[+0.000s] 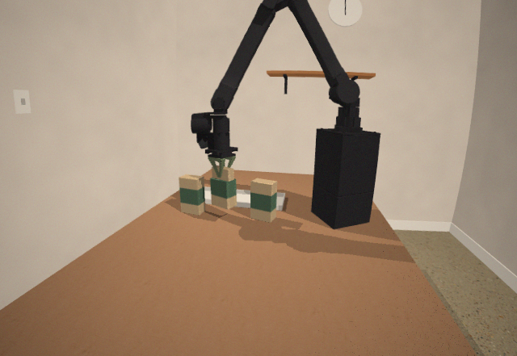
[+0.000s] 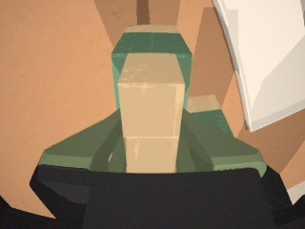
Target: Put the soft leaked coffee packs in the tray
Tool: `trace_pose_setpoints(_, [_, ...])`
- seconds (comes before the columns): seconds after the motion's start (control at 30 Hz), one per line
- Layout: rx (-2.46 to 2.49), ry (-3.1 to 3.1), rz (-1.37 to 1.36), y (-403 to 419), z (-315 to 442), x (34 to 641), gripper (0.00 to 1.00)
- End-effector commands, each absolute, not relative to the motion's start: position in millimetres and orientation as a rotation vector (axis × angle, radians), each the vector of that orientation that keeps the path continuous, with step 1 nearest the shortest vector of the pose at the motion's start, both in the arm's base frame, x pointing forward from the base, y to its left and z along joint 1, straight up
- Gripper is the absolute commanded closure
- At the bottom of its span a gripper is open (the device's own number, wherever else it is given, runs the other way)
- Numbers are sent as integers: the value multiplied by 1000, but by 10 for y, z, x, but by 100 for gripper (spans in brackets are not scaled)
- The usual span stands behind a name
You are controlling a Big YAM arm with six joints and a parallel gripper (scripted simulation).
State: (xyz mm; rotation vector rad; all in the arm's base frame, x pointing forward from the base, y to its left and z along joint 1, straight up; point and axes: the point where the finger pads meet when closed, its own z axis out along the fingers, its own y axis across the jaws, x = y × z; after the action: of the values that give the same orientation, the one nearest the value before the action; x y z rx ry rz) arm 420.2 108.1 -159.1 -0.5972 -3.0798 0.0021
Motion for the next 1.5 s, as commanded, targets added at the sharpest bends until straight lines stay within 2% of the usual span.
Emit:
trace_pose_setpoints(0.0, [-621, -3111, -28, 1139, -1419, 4331, 75])
trace_pose_setpoints(0.8, [-613, -3125, -33, 901, -1424, 4383, 75])
trace_pose_setpoints(1.47, [-614, -3133, -20, -283, -1374, 4591, 75])
